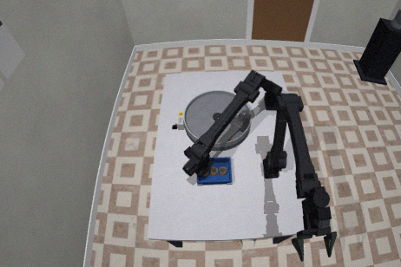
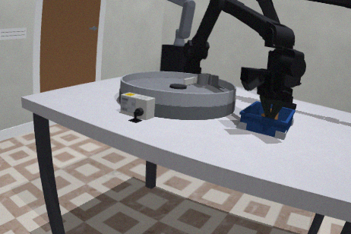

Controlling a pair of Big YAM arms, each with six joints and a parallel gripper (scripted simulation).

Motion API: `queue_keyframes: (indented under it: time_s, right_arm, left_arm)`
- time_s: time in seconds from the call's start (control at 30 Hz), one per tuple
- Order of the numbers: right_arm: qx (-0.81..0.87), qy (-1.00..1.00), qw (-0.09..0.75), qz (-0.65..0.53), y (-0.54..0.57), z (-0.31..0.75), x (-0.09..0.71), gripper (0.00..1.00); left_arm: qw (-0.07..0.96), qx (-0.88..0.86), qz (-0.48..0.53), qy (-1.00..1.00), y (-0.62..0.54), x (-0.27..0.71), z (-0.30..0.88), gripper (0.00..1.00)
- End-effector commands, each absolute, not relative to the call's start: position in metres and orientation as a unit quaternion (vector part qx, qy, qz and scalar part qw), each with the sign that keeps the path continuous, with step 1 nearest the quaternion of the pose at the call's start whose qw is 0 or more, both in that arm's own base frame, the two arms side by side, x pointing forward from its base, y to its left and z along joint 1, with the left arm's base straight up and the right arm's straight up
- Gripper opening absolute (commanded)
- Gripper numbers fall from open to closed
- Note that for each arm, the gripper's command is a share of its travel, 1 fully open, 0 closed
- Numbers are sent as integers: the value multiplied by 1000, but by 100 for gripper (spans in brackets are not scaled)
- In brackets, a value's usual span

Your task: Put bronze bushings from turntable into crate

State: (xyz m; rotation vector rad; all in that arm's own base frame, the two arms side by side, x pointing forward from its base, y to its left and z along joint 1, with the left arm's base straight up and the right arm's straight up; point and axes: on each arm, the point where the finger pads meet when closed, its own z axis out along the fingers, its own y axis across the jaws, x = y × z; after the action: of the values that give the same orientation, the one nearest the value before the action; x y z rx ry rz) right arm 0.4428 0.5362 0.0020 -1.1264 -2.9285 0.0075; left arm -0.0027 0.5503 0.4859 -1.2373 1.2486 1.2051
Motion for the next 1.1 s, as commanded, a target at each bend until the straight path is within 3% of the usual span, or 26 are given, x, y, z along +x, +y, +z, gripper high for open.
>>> queue_keyframes:
  time_s: [0.0,1.07]
  right_arm:
    - [-363,-932,0,-1,533,-2,452,0]
    - [-363,-932,0,-2,532,-2,453,0]
  left_arm:
    - [497,-503,503,497,545,-6,501,100]
    - [497,-503,503,497,545,-6,501,100]
